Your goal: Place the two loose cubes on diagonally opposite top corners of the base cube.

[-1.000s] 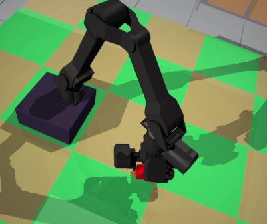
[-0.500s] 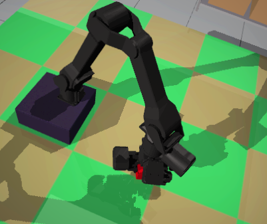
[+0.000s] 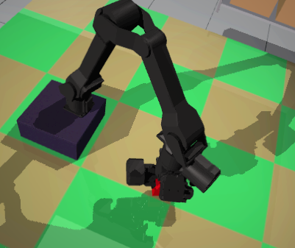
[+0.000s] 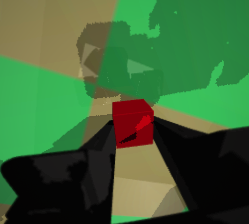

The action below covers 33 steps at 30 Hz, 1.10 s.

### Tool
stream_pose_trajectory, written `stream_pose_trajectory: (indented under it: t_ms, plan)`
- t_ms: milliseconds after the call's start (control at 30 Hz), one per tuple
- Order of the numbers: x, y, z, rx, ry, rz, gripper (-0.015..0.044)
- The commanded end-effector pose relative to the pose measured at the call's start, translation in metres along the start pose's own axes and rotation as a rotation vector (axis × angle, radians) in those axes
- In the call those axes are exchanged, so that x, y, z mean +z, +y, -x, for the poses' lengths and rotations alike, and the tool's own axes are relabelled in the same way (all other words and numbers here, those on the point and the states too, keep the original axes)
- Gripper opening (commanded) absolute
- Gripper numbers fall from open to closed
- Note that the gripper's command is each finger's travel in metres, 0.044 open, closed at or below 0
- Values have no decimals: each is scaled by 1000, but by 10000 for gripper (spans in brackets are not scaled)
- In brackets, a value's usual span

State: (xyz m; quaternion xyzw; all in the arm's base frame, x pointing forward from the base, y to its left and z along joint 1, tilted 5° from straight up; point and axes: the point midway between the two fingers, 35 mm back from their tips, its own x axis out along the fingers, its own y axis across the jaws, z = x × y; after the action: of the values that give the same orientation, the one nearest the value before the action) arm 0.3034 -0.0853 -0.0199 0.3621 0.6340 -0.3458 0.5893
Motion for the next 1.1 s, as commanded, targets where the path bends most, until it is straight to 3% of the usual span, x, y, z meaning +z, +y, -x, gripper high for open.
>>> stream_pose_trajectory:
  t_ms: [0, 767, 1067]
  plan:
    - [3, 2, 14, 2, -8, -1, 105]
    - [-1, -1, 87, 1, -8, -1, 105]
    - [-14, 10, 85, -2, -10, 44, 105]
